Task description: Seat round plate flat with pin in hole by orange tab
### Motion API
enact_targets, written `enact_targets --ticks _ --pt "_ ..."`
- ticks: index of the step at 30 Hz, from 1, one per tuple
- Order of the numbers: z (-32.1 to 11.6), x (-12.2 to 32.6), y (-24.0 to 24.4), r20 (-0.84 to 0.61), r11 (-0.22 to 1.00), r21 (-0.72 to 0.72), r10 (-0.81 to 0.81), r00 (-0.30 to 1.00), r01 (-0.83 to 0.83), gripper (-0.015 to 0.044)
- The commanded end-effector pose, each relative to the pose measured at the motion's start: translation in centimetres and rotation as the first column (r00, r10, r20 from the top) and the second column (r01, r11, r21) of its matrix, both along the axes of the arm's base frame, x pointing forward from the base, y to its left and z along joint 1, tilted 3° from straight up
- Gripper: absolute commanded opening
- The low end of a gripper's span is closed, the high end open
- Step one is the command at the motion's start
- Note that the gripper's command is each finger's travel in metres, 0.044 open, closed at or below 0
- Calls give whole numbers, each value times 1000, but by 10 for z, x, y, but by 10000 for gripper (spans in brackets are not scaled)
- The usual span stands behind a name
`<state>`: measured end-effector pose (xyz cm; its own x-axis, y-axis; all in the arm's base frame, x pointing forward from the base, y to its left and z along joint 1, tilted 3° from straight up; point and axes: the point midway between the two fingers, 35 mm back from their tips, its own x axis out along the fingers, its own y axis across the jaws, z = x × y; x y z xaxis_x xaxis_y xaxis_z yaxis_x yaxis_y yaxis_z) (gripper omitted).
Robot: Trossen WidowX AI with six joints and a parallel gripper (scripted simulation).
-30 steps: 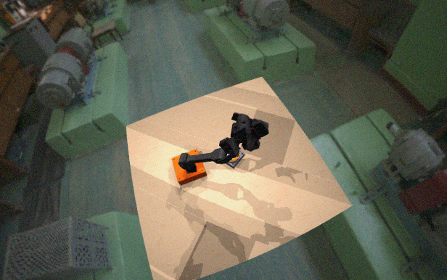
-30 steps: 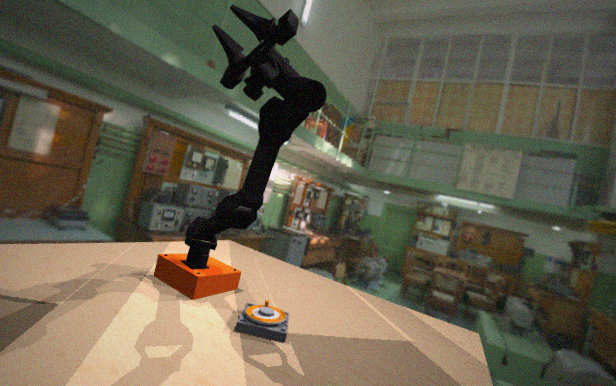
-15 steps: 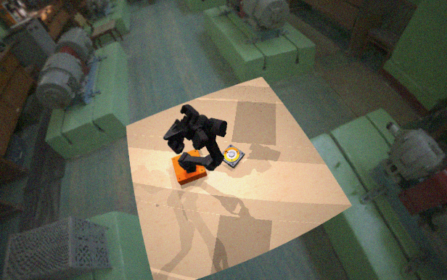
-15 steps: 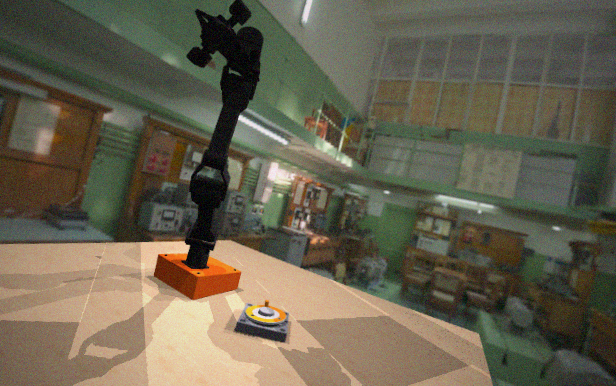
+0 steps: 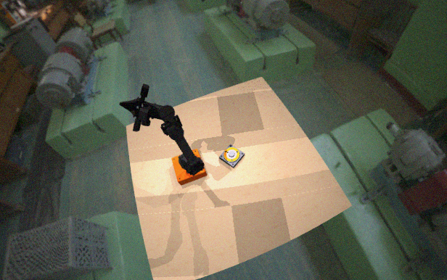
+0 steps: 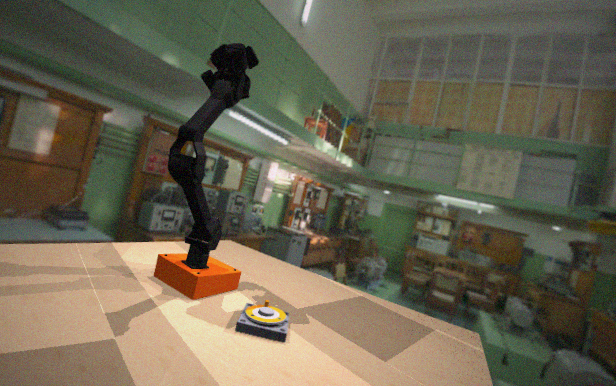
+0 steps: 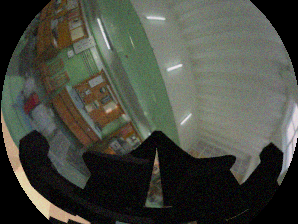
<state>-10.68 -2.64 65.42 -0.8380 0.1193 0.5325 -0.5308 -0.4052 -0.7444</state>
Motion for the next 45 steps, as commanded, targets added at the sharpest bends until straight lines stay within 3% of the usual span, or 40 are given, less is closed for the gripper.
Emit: enact_targets --ticks 1,4,9,11,17,19,23,27,33,35,40,45 --pt "-17 -15 74 27 970 -202 -135 990 138 0" --pt "-31 -14 114 39 924 -313 -217 975 218 0" --pt "-73 10 205 80 735 -558 -414 907 385 0" --pt "-82 18 220 93 692 -592 -450 888 412 0" --pt "-151 87 299 195 351 -779 -653 732 521 0" --pt "-163 98 307 216 298 -797 -673 708 526 0" --pt "-223 157 333 314 44 -859 -741 593 510 0" --pt "-263 199 339 371 -132 -887 -775 512 442 0" --pt "-355 283 319 495 -465 -868 -799 340 173 0" --pt "-370 294 312 516 -506 -854 -797 315 120 0" --pt "-447 344 259 628 -659 -725 -752 203 -199 0" --pt "-507 363 199 715 -683 -554 -684 149 -477 0"
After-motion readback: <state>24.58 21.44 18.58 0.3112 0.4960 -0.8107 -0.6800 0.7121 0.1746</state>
